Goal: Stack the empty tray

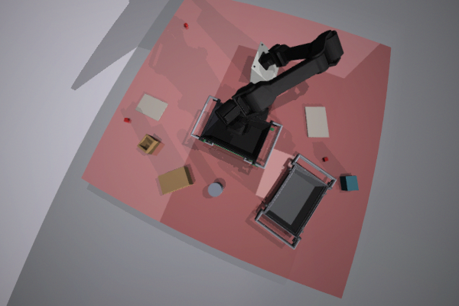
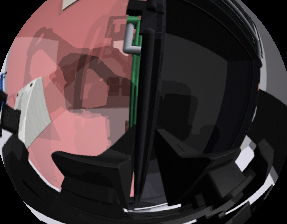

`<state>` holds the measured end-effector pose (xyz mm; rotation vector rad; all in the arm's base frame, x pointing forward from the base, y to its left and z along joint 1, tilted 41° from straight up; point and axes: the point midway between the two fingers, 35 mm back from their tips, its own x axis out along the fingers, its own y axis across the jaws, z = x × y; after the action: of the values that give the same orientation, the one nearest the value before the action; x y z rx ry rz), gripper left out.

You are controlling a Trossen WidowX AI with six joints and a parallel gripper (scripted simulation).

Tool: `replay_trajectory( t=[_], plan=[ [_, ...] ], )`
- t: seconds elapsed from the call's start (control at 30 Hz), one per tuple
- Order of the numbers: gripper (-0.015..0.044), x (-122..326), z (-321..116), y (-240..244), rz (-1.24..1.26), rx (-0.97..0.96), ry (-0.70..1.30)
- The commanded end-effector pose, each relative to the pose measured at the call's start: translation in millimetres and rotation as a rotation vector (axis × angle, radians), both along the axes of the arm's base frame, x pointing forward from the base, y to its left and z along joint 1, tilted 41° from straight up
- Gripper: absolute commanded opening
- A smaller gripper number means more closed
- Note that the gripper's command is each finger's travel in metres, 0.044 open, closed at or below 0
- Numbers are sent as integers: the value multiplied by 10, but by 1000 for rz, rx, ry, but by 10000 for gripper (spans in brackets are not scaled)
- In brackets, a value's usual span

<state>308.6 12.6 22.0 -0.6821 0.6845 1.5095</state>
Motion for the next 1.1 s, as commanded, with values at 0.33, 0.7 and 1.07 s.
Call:
replay_trajectory(
  t=[0.33,0.7,1.07],
  plan=[
    [0,-61,-47,67,21,-1,28],
    [117,-61,-47,67,21,-1,28],
    [279,-61,-47,67,21,-1,28]
  ],
)
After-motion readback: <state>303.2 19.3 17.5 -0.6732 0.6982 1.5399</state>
